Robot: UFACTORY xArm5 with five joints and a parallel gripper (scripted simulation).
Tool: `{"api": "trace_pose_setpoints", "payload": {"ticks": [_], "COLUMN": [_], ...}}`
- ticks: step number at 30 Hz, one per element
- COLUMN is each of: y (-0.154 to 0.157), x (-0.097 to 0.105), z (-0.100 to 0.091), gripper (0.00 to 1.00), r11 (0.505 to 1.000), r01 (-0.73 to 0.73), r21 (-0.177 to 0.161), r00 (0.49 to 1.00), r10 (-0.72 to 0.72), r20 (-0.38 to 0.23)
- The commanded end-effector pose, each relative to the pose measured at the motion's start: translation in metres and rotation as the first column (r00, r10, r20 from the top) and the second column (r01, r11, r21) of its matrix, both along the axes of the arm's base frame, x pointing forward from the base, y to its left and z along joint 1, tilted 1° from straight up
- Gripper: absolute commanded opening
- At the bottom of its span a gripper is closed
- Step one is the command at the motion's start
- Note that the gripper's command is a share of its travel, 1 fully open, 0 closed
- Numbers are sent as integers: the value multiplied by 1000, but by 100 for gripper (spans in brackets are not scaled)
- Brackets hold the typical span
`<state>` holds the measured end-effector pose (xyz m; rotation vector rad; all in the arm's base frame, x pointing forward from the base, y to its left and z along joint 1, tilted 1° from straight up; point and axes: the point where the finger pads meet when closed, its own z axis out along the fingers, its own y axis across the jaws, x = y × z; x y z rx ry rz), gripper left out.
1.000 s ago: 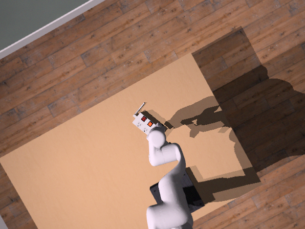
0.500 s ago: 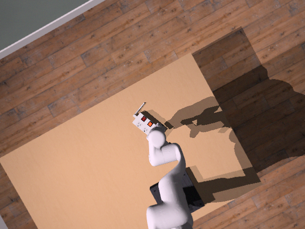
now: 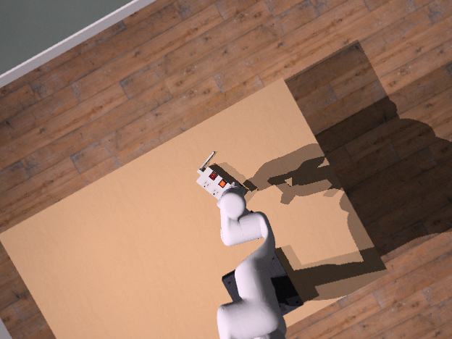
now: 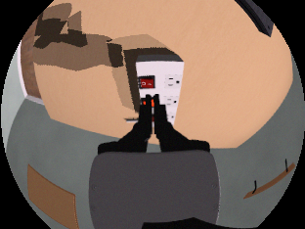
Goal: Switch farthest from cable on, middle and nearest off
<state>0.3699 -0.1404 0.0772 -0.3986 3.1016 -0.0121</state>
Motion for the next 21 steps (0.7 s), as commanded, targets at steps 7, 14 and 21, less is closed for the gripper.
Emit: {"api": "trace_pose_setpoints", "payload": {"ticks": [7,14,21], "y": [-1,-1,-1], "x": [1,1,1], "z": [-4,-9,-18], "gripper": [0,0,0], "r11": [1000,1000,1000], "r01": [0,0,0], "r21": [-1,-1,-1], "r00": [1000,1000,1000], "r10": [0,0,0], "r20": [3,2,2]}}
